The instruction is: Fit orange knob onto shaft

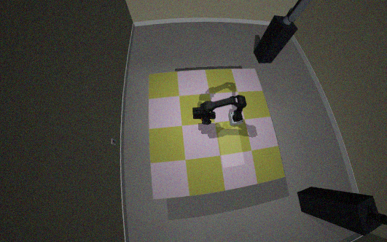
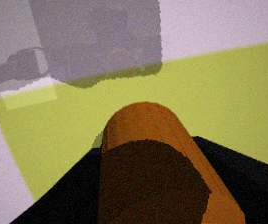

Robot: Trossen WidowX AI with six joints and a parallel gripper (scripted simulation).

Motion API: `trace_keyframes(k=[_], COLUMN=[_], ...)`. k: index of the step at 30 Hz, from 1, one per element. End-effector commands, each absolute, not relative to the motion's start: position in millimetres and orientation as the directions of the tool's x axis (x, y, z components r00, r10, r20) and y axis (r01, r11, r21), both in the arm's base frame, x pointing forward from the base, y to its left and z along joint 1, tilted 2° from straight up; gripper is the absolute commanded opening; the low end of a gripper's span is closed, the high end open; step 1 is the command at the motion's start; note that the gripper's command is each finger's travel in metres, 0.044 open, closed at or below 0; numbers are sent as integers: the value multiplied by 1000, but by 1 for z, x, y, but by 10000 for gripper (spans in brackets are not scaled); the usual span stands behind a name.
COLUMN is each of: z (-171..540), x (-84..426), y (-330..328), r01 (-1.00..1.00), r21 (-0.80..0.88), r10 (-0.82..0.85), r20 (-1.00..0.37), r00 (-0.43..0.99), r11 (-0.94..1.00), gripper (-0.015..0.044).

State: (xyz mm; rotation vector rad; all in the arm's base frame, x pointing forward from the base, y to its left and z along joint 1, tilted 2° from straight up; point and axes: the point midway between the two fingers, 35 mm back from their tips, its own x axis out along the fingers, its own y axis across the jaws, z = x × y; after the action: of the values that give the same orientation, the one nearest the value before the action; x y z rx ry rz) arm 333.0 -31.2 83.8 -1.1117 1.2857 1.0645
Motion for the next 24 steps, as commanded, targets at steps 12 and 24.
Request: trace_keyframes(k=[12,24], z=[73,65], x=[331,325], y=[-78,-111], r01=[-989,-990], r21=[-16,-12], r10=[-31,-33], r20=[-999,-999], r00=[12,8], r11=[147,138], gripper=[0,0])
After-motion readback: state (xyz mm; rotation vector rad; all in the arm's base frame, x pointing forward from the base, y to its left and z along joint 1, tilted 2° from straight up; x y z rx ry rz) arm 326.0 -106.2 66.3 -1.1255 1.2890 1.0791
